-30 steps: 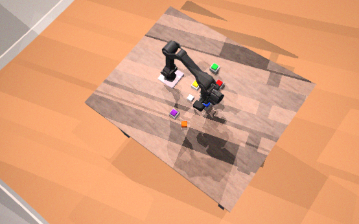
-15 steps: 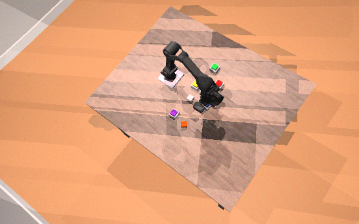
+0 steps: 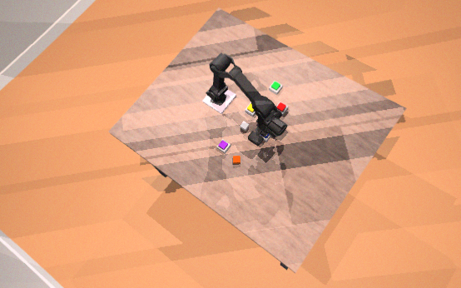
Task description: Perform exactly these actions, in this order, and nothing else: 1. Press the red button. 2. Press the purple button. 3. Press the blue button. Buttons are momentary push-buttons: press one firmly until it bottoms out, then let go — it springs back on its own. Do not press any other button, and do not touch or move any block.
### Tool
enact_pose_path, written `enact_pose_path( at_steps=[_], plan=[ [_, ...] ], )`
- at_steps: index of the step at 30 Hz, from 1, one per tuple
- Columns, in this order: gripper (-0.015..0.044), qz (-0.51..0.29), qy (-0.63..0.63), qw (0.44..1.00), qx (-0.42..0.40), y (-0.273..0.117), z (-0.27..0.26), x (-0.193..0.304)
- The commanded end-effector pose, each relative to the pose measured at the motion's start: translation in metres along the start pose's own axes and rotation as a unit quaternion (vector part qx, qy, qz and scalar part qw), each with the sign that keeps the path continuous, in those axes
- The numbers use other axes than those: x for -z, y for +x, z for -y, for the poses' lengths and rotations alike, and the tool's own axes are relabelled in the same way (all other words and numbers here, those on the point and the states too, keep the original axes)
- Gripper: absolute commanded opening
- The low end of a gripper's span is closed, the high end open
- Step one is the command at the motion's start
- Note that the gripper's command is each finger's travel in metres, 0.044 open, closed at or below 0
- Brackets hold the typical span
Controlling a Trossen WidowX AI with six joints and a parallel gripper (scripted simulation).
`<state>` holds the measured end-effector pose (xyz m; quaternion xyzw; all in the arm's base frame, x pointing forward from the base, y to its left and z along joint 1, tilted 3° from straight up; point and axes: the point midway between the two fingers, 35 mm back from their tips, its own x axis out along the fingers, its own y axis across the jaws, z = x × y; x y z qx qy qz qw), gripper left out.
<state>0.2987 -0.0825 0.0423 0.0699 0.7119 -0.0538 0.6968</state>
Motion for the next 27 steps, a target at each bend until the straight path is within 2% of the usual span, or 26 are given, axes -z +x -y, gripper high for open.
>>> enact_pose_path(
  at_steps=[1, 6, 10, 16, 19, 27],
  plan=[
    [0.0020, -0.001, 0.003, 1.000, -0.001, 0.001, 0.000, 0.000],
    [0.0020, -0.001, 0.003, 1.000, -0.001, 0.001, 0.000, 0.000],
    [0.0020, -0.001, 0.002, 1.000, -0.001, -0.029, 0.000, 0.000],
    [0.0020, -0.001, 0.003, 1.000, -0.001, -0.031, 0.000, 0.000],
    [0.0099, -0.001, 0.003, 1.000, -0.001, -0.038, -0.024, -0.003],
    [0.0309, 0.000, 0.002, 1.000, -0.006, -0.072, -0.150, 0.017]
  ],
)
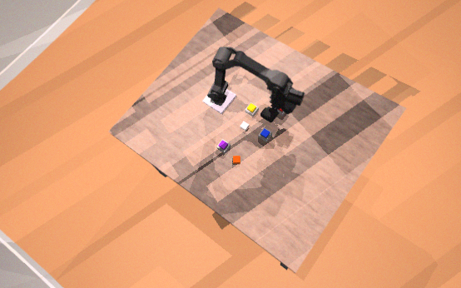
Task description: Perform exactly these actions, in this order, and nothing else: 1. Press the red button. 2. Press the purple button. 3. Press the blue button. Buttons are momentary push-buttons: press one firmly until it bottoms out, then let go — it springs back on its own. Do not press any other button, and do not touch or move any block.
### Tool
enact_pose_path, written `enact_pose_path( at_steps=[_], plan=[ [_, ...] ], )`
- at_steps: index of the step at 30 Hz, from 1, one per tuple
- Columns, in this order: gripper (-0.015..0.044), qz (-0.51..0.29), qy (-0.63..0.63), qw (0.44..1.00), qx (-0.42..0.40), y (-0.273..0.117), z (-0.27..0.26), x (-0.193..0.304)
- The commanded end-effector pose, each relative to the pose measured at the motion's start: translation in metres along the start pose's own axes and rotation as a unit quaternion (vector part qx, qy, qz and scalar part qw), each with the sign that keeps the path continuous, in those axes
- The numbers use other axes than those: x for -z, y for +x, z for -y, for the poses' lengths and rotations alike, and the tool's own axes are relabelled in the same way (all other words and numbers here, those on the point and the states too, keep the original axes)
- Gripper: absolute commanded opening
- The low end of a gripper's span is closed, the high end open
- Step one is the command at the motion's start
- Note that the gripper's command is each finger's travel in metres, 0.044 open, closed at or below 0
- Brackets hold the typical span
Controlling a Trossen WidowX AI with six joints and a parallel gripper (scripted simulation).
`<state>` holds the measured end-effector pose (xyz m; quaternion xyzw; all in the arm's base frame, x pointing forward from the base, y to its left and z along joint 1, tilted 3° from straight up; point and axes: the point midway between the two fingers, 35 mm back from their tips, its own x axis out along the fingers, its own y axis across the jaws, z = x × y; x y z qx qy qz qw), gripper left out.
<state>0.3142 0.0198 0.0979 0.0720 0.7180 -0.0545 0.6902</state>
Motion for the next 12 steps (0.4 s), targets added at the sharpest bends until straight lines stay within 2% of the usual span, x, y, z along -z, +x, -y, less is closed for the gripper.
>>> enact_pose_path(
  at_steps=[1, 4, 6, 12],
  plan=[
    [0.0335, 0.008, 0.000, 1.000, -0.006, -0.023, -0.061, 0.020],
    [0.0400, 0.007, 0.000, 1.000, -0.008, -0.035, -0.103, 0.044],
    [0.0400, 0.005, 0.000, 1.000, -0.009, -0.041, -0.120, 0.057],
    [0.0400, 0.005, 0.000, 1.000, -0.009, -0.041, -0.122, 0.059]
  ],
)
